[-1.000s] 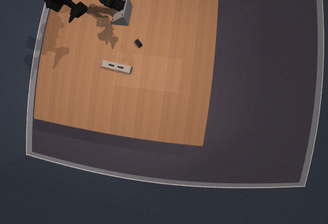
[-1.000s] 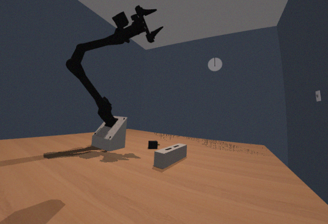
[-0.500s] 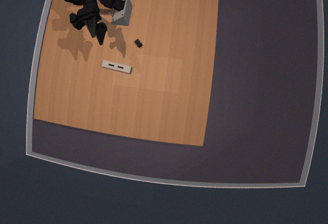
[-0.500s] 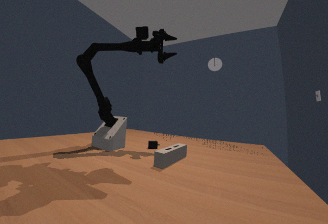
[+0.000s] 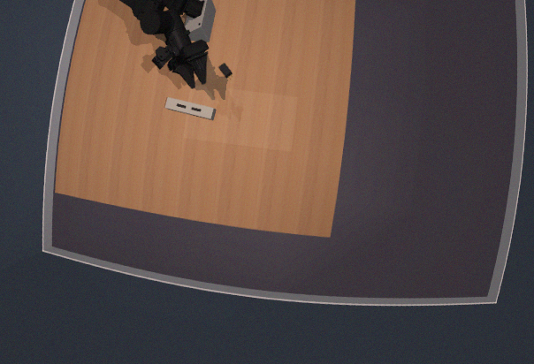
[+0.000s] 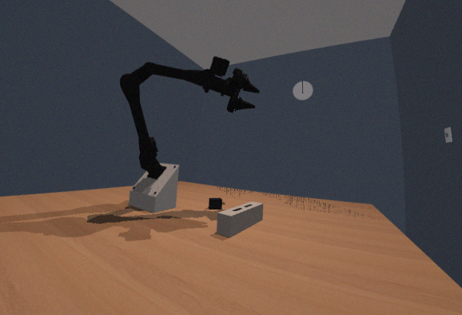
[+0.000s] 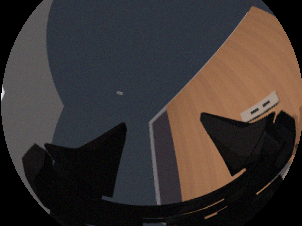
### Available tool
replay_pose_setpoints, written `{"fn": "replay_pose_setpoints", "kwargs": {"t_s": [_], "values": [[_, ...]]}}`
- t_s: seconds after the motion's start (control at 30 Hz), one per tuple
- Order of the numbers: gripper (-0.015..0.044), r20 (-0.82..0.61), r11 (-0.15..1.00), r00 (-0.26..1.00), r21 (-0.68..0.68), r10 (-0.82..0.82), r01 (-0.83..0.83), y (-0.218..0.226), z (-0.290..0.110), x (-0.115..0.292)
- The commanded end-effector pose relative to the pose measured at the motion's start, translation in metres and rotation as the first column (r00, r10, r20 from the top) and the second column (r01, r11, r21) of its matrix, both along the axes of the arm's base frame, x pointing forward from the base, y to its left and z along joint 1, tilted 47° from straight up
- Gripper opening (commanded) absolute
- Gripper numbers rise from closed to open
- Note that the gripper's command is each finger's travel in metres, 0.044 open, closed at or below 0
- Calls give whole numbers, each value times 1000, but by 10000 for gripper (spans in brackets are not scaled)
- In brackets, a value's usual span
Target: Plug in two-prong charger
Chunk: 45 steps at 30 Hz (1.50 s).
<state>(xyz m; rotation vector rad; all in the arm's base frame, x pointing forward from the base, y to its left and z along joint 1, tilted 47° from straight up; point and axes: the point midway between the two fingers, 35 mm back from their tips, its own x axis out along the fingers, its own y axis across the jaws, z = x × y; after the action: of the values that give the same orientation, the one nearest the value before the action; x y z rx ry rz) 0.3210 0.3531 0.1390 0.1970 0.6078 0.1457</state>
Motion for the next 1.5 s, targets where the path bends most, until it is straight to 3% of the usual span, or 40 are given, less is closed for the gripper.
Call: {"fn": "replay_pose_setpoints", "kwargs": {"t_s": [0.0, 0.4, 0.77, 1.1, 1.47], "values": [[440, -61, 990, 998, -139, 12, -20, -15, -36, 1], [440, -279, 851, 960, -505, 0, -147, -74, -128, -10], [440, -497, 632, 865, -693, -71, -347, -138, -192, -35], [440, -676, 415, 713, -712, -185, -567, -199, -230, -69], [440, -802, 229, 494, -578, -336, -783, -258, -248, -109]]}}
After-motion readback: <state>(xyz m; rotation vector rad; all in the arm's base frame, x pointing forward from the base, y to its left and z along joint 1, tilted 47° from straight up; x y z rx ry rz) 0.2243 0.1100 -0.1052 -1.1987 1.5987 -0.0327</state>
